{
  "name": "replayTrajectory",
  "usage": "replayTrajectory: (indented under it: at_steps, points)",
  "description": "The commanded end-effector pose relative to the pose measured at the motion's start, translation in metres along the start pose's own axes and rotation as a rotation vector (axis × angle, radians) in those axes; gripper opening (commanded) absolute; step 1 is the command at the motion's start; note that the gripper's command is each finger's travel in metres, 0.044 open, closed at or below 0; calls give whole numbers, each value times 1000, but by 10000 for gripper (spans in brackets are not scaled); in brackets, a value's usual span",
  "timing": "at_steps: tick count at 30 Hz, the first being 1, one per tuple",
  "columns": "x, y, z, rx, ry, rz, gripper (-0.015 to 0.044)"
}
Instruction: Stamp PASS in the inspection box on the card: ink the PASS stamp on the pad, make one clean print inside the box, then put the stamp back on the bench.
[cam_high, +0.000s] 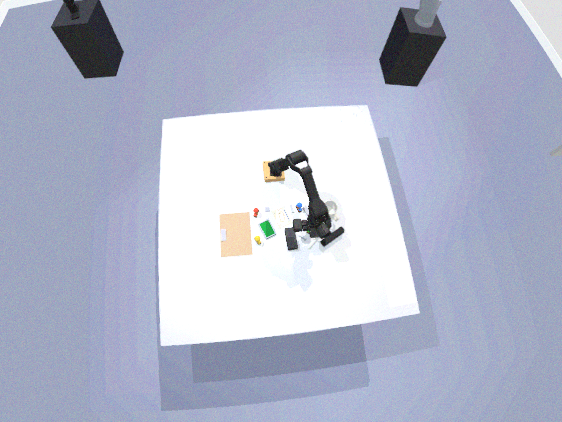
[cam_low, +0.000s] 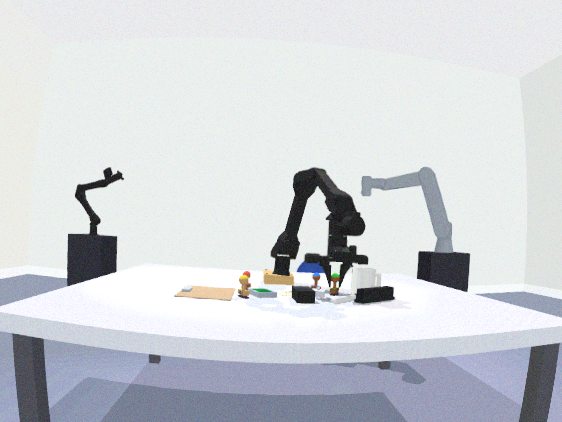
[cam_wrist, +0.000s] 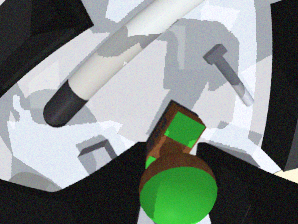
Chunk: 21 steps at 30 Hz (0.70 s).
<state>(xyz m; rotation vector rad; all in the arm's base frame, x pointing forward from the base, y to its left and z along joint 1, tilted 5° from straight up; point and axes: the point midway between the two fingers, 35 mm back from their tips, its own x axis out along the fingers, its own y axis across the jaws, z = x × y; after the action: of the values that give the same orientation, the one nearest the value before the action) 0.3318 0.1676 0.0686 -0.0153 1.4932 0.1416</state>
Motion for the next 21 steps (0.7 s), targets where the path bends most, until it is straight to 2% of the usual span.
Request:
replayTrajectory:
  at_steps: [1,21]
  points:
    - [-3,0,1,-1,-3,0,0]
    - [-13,0,2,-1,-3,-1,0]
